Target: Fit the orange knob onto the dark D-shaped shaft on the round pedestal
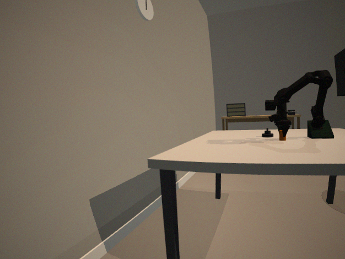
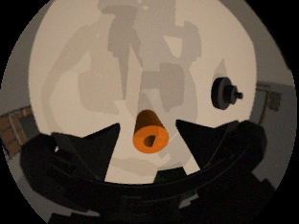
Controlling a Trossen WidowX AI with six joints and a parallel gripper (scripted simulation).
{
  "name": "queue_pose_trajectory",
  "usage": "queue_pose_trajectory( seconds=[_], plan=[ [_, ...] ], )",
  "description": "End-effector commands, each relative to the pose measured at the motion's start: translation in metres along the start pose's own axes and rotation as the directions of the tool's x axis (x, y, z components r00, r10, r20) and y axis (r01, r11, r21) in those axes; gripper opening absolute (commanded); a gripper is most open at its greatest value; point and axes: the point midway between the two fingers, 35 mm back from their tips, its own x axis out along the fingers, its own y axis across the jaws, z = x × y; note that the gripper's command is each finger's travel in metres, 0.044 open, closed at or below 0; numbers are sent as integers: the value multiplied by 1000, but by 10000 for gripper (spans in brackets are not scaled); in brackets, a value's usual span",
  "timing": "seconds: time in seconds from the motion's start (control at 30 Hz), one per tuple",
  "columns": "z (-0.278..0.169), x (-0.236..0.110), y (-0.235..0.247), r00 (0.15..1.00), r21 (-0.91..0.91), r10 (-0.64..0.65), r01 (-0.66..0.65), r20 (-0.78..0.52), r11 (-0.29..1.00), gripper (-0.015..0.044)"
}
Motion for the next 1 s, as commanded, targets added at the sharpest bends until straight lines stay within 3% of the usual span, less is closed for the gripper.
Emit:
queue_pose_trajectory(
  seconds=[0.0,0.23,0.57,0.8,0.97],
  plan=[
    [-3,9,0,1000,10,7,-6,-6,1000,440],
    [-4,17,0,1000,10,9,-9,-6,1000,440],
    [-4,17,0,1000,10,9,-9,-6,1000,177],
    [-4,17,0,1000,10,9,-9,-6,1000,131],
    [-1,4,-2,1000,10,2,-2,-5,1000,0]
  ],
)
